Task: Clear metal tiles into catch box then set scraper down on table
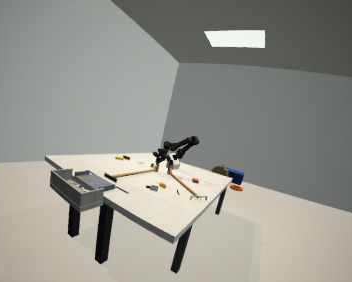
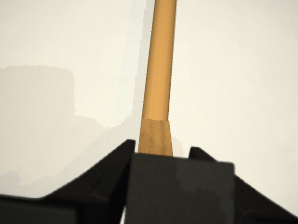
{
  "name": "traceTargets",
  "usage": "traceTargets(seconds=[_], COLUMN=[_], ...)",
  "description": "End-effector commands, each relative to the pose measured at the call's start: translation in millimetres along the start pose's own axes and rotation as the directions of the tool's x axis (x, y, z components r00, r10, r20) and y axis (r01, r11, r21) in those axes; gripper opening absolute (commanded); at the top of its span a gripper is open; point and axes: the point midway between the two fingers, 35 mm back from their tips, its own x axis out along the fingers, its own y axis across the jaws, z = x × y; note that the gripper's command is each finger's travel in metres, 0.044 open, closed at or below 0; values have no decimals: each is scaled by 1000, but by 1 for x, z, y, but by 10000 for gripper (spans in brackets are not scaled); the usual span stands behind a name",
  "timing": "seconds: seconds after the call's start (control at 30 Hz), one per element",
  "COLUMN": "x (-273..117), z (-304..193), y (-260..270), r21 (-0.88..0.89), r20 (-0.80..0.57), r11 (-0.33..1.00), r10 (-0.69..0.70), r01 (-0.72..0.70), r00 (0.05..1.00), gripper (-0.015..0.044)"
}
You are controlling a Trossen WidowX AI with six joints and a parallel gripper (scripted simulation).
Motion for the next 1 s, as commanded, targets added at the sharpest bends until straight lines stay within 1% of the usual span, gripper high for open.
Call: traceTargets(seconds=[0.0, 0.97], x=[0, -2], z=[0, 0], y=[0, -1], r21=[0, -13], r20=[0, -7], r11=[1000, 1000], r10=[0, 5], r01=[0, -5], r00=[1000, 1000], gripper=[0, 0])
